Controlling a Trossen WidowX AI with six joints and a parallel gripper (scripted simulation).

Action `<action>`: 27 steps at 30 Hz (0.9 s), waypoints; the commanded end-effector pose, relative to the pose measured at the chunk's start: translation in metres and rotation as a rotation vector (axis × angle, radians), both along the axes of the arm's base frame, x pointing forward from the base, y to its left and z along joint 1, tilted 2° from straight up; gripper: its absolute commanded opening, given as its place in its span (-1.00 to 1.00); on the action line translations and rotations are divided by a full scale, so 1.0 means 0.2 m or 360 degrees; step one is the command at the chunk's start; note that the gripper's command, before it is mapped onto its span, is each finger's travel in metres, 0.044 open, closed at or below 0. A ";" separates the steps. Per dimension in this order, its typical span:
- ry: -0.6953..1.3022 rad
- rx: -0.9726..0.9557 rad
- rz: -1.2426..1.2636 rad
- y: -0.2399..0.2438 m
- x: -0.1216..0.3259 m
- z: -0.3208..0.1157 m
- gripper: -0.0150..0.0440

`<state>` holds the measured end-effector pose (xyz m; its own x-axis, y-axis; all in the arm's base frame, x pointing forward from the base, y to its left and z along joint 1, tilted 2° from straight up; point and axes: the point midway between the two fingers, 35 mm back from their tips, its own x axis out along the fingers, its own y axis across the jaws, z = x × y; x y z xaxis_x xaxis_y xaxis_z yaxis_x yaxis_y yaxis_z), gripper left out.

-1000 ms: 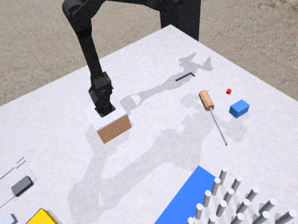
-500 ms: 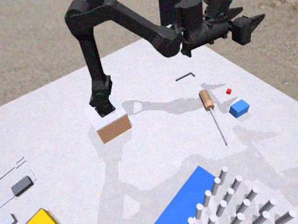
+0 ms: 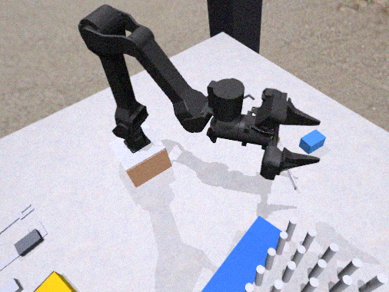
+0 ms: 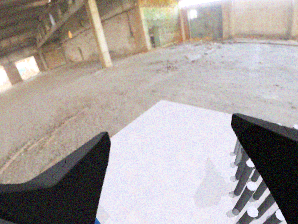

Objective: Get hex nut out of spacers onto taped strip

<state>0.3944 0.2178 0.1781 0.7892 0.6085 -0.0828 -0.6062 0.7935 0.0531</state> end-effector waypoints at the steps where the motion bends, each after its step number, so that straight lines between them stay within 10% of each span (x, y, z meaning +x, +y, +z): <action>1: 0.0144 0.0010 -0.0252 -0.29 0.06 -0.17 1.00; 13: 0.0477 0.0153 -0.1065 -1.17 -0.04 -0.54 1.00; 27: 0.0493 0.0163 -0.1108 -1.21 -0.06 -0.55 1.00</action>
